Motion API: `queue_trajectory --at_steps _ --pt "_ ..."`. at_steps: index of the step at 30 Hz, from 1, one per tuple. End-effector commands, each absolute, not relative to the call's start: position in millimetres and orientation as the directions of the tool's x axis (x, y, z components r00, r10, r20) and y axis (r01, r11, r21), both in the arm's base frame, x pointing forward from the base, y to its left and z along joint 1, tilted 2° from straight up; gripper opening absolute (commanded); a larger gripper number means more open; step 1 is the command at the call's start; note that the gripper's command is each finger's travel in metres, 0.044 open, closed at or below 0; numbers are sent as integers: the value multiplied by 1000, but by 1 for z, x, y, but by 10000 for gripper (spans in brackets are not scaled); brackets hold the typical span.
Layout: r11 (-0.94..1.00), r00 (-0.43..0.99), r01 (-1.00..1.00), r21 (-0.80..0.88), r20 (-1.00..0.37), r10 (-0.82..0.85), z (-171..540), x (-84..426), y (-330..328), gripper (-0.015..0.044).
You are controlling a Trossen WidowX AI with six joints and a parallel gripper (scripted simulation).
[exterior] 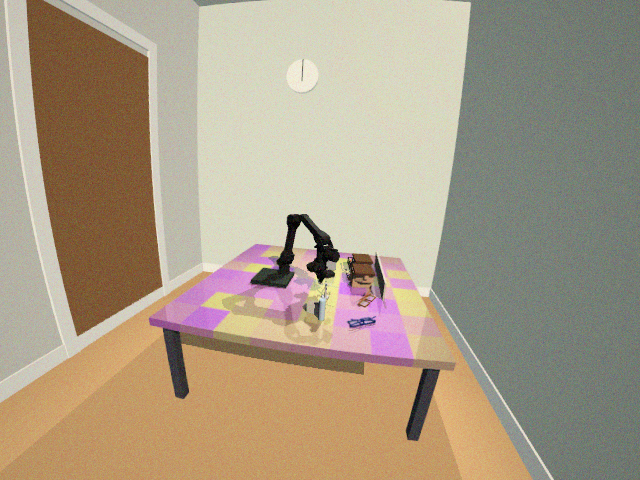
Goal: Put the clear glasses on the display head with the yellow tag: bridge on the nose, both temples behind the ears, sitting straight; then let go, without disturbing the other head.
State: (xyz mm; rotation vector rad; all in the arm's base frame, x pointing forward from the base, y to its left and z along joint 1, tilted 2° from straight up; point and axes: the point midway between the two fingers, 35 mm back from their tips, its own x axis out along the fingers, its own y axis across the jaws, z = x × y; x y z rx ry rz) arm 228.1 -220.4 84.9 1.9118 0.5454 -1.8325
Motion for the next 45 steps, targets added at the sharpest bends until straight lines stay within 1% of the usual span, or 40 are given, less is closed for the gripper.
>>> queue_trajectory --at_steps 1,45 --pt "-828 50 559 41 -999 -16 86 230 -215 0" --pt "-828 52 559 40 -999 -13 86 248 -190 0"
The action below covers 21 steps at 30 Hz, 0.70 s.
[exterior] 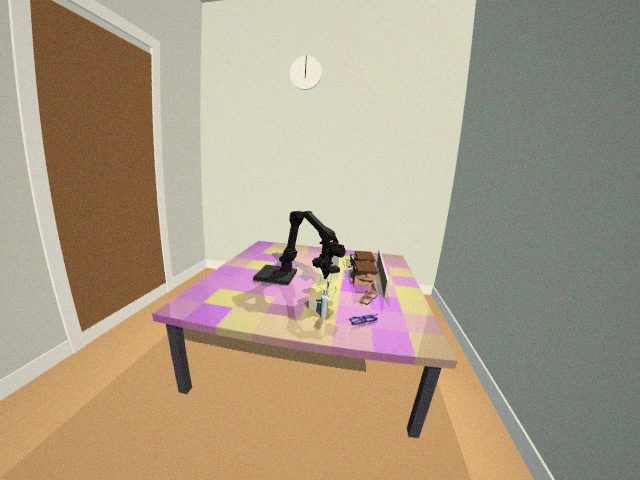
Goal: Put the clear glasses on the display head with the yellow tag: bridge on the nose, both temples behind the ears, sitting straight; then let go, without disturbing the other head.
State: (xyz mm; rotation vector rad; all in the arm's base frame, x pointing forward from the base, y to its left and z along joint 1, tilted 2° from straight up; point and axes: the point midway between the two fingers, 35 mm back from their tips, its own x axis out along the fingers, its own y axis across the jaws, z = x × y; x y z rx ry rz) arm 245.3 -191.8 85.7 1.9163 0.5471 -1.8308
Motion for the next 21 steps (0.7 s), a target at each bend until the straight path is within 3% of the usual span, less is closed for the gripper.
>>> queue_trajectory --at_steps 1,21 --pt "-828 52 559 40 -999 -13 86 249 -189 0" --pt "-828 52 559 40 -999 -13 86 246 -191 0"
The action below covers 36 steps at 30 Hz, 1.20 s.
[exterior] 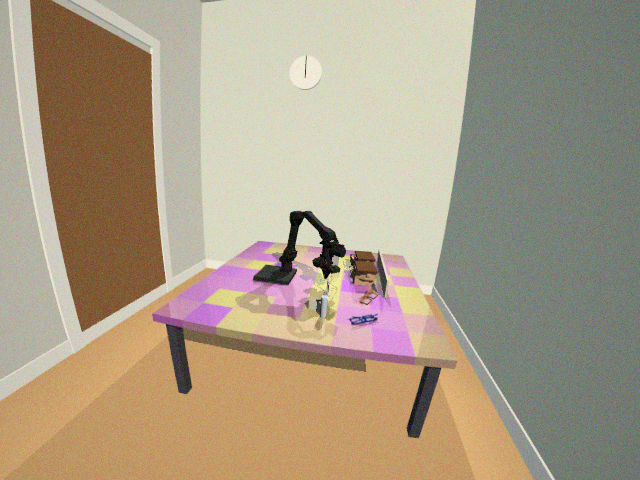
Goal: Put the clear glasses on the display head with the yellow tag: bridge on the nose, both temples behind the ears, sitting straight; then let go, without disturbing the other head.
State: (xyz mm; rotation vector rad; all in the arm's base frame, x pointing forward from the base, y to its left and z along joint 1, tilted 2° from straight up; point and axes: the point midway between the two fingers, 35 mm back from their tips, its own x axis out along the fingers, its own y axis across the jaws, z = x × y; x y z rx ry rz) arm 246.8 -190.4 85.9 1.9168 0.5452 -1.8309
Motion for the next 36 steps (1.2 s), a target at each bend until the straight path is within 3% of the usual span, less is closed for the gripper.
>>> queue_trajectory --at_steps 1,36 --pt "-828 52 559 40 -999 -13 86 246 -191 0" --pt "-828 50 559 42 -999 -17 146 224 -222 0"
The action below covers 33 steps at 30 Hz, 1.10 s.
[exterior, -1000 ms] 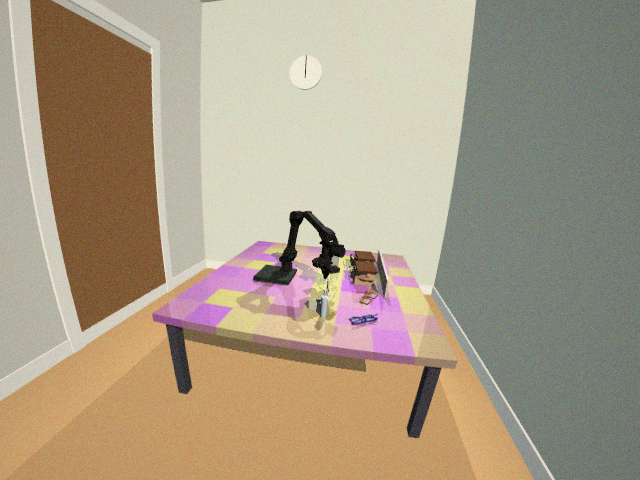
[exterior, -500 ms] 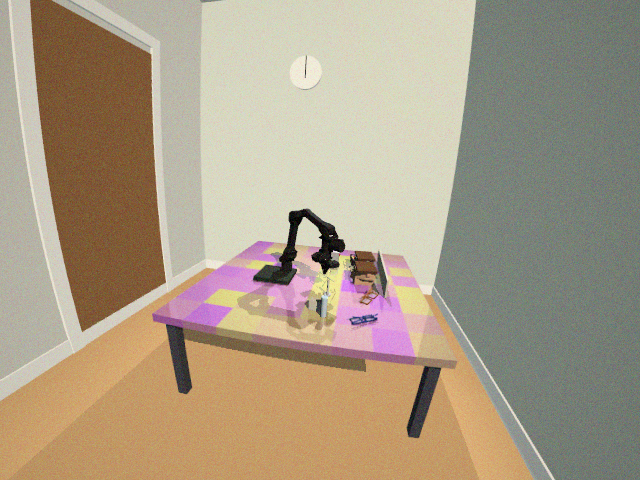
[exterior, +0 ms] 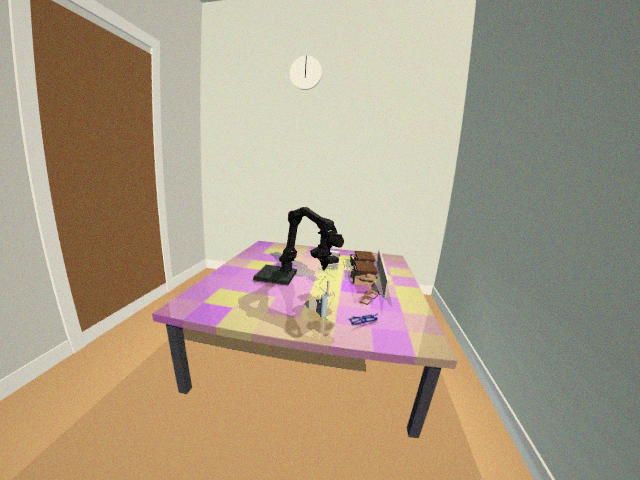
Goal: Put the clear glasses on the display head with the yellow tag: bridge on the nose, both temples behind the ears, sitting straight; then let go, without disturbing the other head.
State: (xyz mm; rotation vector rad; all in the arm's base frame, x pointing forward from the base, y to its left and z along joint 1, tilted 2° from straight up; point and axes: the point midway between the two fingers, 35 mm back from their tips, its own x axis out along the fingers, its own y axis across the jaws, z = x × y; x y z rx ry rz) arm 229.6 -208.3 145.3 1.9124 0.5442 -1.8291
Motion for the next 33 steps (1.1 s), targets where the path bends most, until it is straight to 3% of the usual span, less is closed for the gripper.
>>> queue_trajectory --at_steps 1,8,33 --pt "-828 49 559 42 -999 -17 146 222 -227 0" --pt "-828 48 559 43 -999 -20 146 204 -259 0" --pt "-828 48 559 43 -999 -20 86 206 -261 0"
